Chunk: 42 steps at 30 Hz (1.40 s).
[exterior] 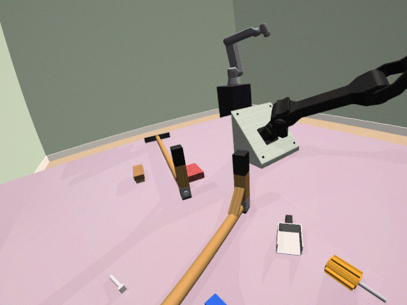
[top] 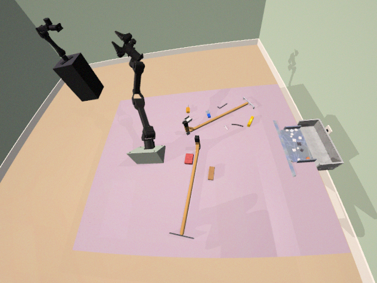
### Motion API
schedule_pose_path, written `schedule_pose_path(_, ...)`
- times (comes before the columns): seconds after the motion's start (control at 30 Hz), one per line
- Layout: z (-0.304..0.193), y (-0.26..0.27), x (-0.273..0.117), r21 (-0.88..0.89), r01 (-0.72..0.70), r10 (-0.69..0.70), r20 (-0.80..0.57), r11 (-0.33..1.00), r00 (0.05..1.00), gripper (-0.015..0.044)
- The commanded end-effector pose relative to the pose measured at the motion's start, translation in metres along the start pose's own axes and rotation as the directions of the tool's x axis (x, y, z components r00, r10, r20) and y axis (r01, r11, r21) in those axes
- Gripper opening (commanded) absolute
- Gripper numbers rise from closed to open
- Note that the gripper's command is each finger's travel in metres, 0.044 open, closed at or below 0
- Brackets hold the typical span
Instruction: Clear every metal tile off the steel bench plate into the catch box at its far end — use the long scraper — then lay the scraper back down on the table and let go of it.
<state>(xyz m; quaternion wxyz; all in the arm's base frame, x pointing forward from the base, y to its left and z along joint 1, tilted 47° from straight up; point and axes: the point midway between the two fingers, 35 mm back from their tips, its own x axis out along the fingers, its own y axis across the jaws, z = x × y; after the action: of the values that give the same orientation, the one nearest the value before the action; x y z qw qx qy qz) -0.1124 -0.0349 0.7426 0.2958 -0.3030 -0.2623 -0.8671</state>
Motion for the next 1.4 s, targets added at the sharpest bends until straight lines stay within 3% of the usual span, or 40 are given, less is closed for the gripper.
schedule_pose_path(0.0, 0.004, 0.025, -0.006, 0.068, -0.042, 0.037, 0.075, 0.997, 0.997, 0.044)
schedule_pose_path(0.7, 0.011, 0.12, -0.052, 0.346, -0.372, 0.231, 0.385, 0.861, 0.893, 0.044)
schedule_pose_path(1.37, -0.001, 0.199, -0.122, 0.466, -0.736, 0.429, 0.606, 0.491, 0.67, 0.044)
